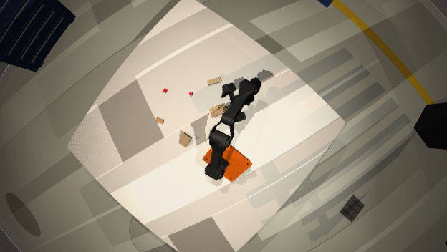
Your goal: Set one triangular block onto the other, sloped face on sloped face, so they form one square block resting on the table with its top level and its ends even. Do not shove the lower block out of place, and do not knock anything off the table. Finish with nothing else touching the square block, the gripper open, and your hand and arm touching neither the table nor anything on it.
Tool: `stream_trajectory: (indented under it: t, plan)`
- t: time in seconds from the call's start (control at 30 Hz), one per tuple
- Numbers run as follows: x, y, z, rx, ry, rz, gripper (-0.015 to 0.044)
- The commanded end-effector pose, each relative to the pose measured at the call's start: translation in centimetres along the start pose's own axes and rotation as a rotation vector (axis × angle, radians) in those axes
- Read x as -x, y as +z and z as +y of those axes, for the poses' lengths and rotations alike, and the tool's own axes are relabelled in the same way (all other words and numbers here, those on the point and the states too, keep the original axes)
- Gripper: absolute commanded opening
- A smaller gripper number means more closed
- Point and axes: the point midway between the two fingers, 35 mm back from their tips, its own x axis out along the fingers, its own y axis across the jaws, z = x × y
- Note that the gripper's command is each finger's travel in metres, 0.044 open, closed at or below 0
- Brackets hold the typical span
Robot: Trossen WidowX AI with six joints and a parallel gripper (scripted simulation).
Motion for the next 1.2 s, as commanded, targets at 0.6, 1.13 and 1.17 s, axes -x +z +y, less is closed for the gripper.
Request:
stream_trajectory:
  t: [0.6, 1.13, 1.17]
  plan:
    - [-9.4, 1.8, -0.3, -0.014, -0.051, 0.022, 0.044]
    - [-9.7, 1.8, -0.5, -0.01, -0.057, 0.022, 0.0282]
    - [-9.7, 1.8, -0.5, -0.01, -0.057, 0.022, 0.0256]
